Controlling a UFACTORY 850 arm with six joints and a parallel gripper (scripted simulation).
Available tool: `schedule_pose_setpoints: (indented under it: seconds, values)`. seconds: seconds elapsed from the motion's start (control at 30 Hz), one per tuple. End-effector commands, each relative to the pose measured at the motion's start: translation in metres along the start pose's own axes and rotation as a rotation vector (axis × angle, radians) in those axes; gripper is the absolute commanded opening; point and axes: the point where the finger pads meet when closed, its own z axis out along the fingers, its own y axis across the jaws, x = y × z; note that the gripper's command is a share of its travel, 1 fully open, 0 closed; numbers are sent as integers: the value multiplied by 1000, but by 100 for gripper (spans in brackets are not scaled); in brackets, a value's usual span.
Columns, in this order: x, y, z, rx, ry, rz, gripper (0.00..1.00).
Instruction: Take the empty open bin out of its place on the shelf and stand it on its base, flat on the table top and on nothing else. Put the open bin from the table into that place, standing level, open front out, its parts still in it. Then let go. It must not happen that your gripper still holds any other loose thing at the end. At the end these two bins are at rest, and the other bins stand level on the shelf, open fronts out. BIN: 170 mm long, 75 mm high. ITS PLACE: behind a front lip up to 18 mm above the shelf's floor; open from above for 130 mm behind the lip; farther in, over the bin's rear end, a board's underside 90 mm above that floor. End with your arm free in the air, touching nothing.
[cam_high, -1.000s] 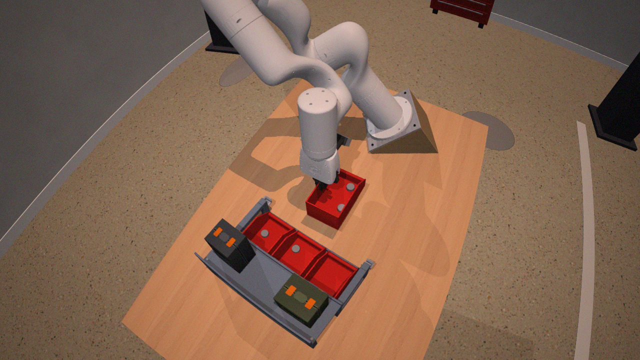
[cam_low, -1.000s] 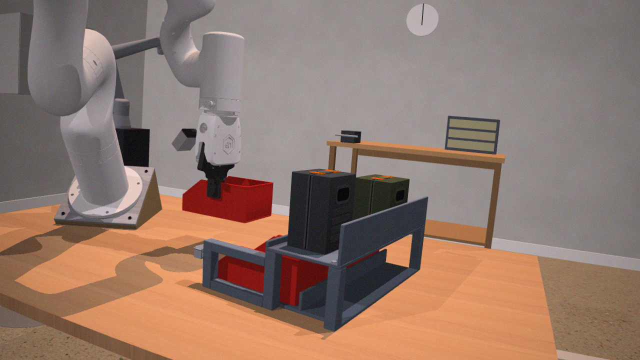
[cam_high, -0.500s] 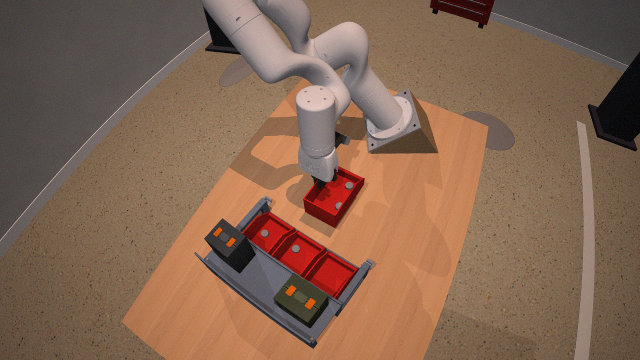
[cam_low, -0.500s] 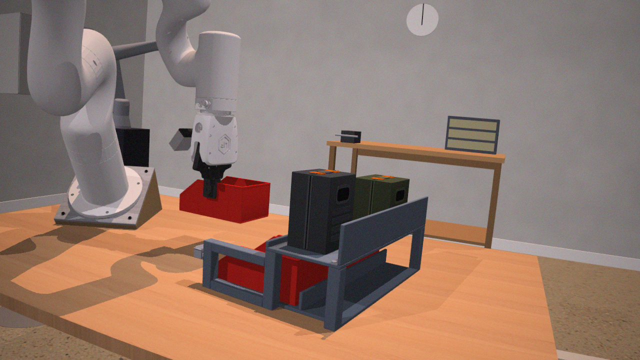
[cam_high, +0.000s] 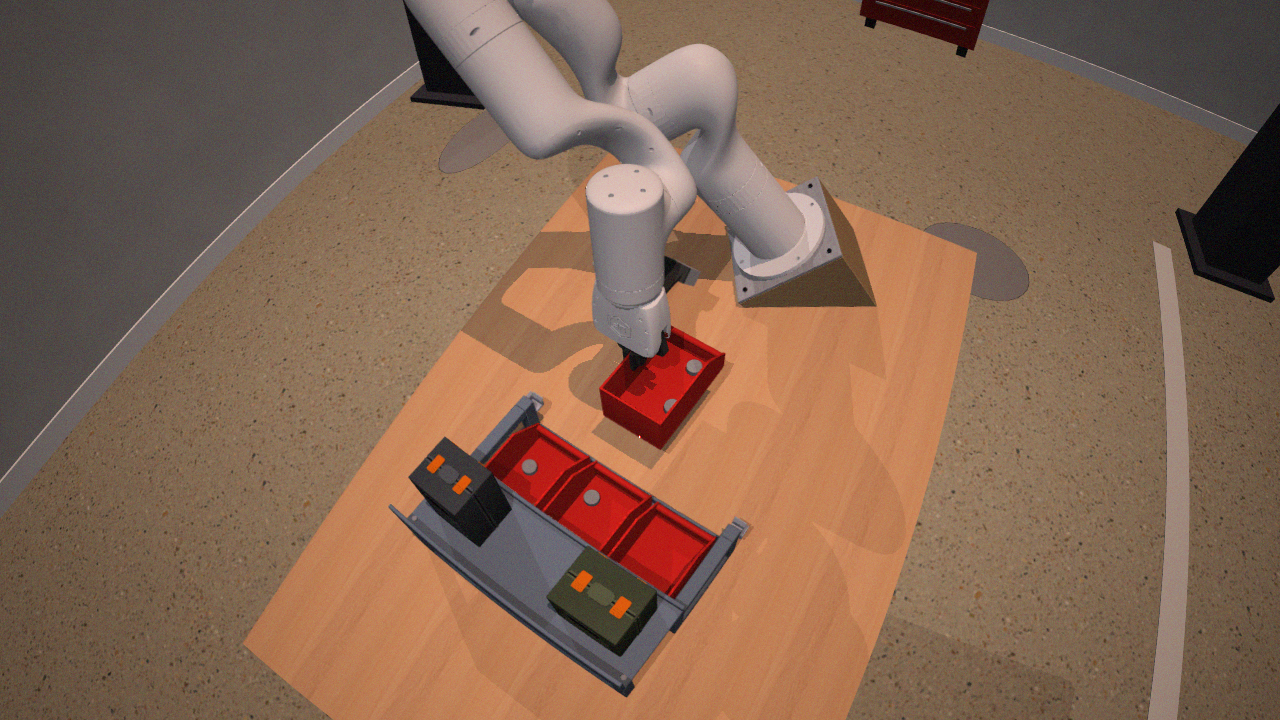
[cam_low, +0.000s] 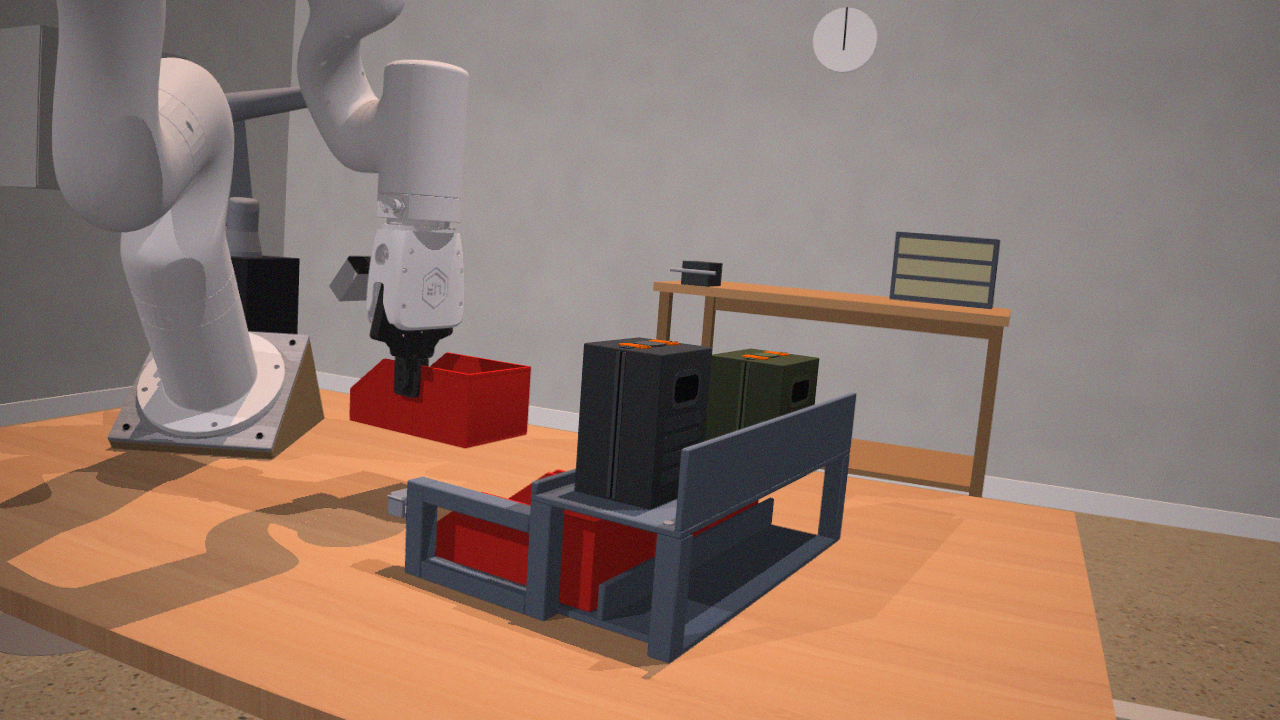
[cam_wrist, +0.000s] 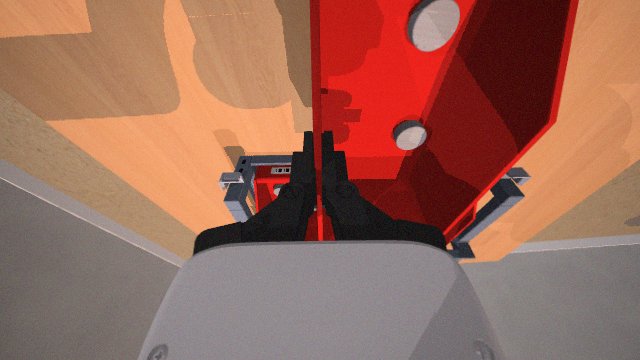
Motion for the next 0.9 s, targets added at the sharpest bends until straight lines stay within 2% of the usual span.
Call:
schedule_pose_setpoints:
  seconds: [0.0,0.27,0.6,0.87]
  values:
    - [0,0,0,-1,-1,1,0]
    - [0,0,1,-1,-1,1,0]
    - [0,0,13,-1,-1,1,0]
    - [0,0,36,-1,-1,1,0]
